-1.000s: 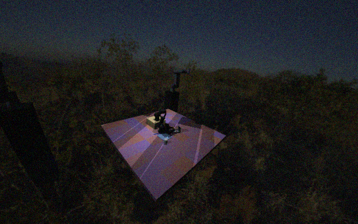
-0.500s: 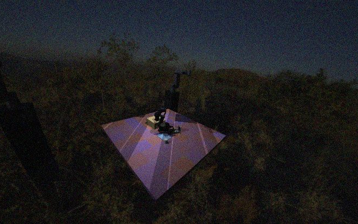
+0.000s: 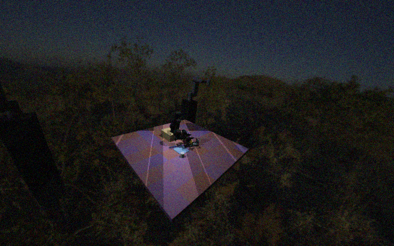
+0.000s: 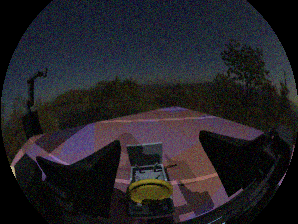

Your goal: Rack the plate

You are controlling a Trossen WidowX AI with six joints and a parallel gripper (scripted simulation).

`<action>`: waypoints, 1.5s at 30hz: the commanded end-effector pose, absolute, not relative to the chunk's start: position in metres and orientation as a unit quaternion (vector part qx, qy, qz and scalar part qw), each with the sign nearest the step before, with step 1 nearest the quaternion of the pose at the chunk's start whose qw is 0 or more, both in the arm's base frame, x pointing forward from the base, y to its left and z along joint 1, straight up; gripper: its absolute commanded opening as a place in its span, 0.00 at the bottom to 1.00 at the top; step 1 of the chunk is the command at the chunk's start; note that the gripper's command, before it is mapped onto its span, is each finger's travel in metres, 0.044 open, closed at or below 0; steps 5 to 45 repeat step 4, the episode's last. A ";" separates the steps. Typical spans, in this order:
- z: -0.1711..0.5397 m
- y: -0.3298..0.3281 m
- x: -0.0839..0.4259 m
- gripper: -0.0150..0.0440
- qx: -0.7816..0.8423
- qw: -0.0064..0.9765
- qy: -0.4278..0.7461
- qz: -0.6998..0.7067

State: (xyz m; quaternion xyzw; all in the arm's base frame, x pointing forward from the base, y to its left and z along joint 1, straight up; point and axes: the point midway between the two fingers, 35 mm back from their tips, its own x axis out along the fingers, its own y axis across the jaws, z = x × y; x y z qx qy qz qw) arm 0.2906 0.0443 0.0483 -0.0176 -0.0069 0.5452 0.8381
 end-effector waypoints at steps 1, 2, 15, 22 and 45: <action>0.065 0.043 0.291 0.93 -0.015 0.837 -0.007 0.548; 0.070 0.043 0.292 0.93 -0.015 0.836 -0.008 0.548; 0.077 0.045 0.290 0.93 -0.011 0.831 -0.007 0.556; 0.077 0.045 0.290 0.93 -0.011 0.831 -0.007 0.556; 0.077 0.045 0.290 0.93 -0.011 0.831 -0.007 0.556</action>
